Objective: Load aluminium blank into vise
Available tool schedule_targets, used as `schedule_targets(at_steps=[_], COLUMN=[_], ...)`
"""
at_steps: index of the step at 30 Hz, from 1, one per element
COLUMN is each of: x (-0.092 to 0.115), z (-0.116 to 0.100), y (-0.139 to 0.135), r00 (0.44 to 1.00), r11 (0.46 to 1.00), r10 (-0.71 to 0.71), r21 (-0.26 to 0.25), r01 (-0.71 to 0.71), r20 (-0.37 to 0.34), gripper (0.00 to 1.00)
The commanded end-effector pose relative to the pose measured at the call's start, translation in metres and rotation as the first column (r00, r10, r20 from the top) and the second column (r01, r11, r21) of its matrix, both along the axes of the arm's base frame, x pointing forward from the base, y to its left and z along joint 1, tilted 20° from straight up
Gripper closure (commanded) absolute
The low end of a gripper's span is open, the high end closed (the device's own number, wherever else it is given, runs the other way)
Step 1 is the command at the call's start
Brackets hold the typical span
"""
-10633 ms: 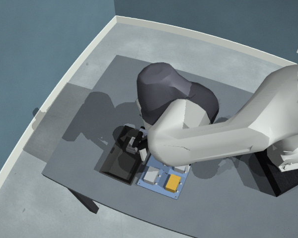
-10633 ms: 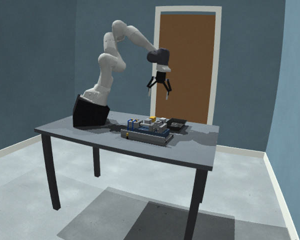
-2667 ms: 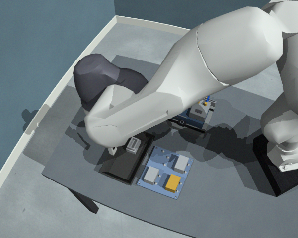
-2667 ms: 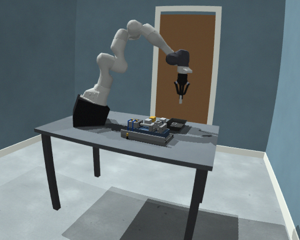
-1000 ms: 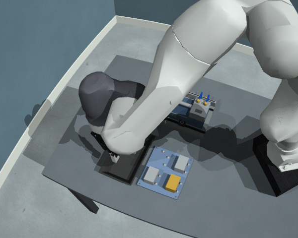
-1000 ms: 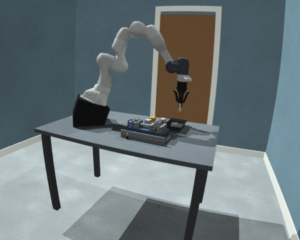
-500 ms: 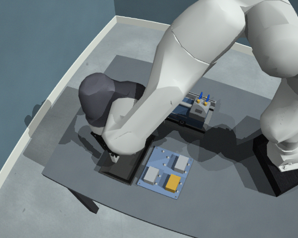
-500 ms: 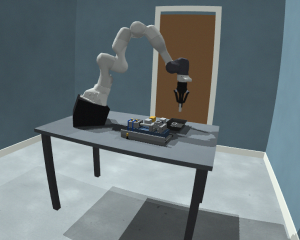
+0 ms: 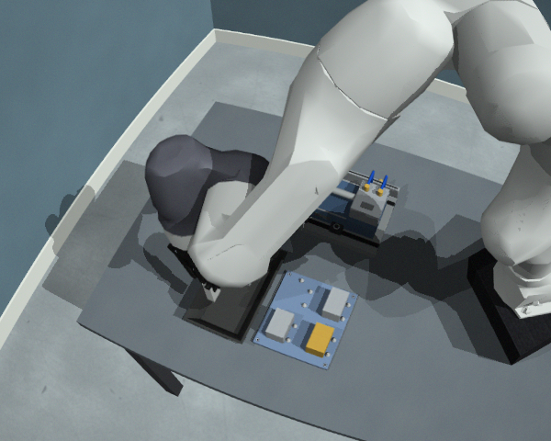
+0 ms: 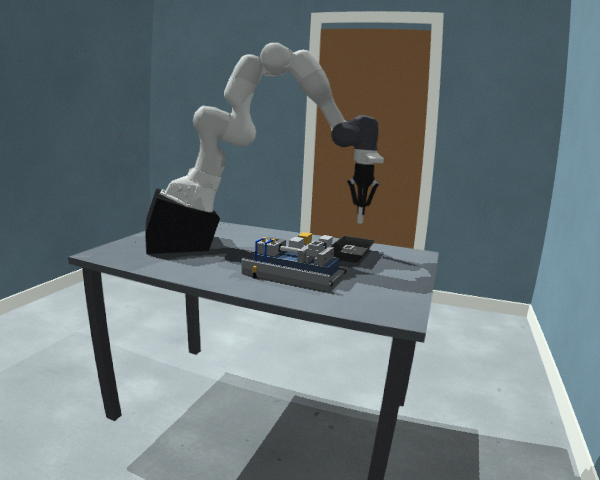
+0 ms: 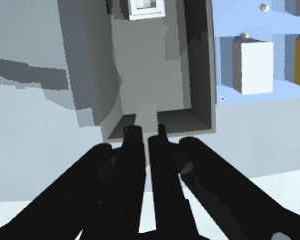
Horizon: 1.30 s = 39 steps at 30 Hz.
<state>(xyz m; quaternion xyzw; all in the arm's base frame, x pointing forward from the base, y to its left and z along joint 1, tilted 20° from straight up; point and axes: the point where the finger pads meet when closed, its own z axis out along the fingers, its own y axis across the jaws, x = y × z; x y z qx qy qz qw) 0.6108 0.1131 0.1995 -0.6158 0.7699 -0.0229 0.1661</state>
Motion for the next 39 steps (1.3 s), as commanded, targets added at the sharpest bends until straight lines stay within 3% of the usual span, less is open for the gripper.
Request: schedule_targets(at_steps=[1, 22, 39], x=[0.001, 0.001, -0.007], z=[0.001, 0.003, 0.028], y=[0.0, 0.0, -0.005], r00=[1.0, 1.0, 1.0], r11=[1.0, 1.0, 1.0], r10=[-0.007, -0.007, -0.007], r21=[0.002, 0.002, 0.002], r01=[0.007, 0.007, 0.007], r20=[0.003, 0.003, 0.003], gripper=[1.0, 1.0, 1.0])
